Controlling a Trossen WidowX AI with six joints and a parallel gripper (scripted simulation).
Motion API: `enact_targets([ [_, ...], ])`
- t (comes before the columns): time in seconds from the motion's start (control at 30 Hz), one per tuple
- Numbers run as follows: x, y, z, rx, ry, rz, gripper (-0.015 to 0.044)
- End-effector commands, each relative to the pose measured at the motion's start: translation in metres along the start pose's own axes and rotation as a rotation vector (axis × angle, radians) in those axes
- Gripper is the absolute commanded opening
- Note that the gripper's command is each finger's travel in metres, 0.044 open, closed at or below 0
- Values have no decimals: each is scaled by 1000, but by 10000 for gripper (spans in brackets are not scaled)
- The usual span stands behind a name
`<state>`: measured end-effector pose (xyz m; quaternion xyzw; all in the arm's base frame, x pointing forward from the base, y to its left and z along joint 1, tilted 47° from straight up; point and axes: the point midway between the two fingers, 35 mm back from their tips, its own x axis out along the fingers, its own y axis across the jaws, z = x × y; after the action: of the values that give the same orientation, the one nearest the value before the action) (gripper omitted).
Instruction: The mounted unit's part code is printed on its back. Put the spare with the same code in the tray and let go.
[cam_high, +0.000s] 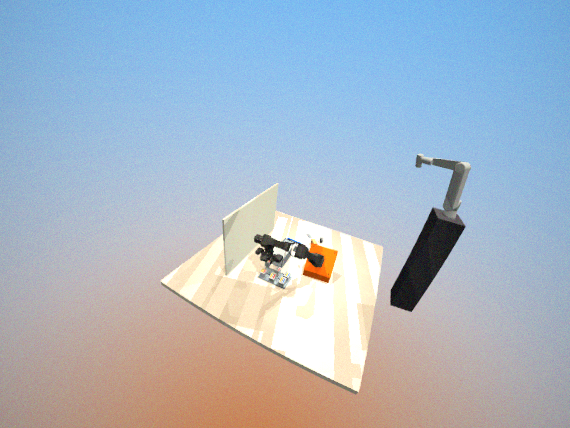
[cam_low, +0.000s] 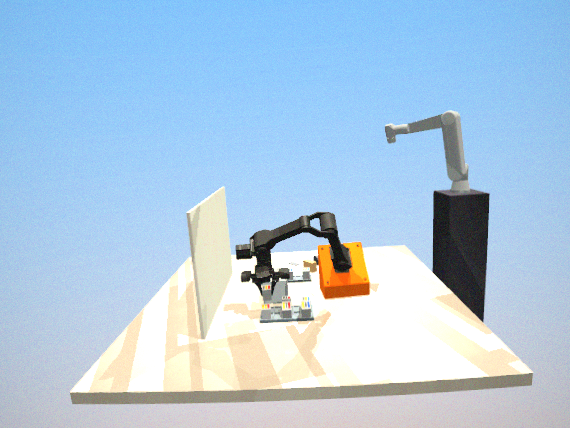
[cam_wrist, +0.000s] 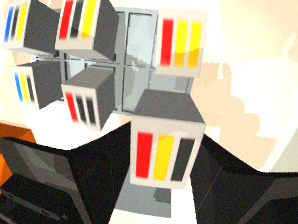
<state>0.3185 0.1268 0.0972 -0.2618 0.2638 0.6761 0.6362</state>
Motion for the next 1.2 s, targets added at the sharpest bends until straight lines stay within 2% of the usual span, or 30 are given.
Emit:
enact_targets([
  [0.0, -25, 1, 3, -7, -7, -11, 0],
  [0.27, -25, 0, 1, -2, -1, -9, 0],
  [0.73, -95, 0, 2, -5, -3, -10, 0],
  [0.87, -98, 0, 1, -6, -4, -10, 0],
  [1.17, -106, -23, -49, -2, 18, -18, 0],
])
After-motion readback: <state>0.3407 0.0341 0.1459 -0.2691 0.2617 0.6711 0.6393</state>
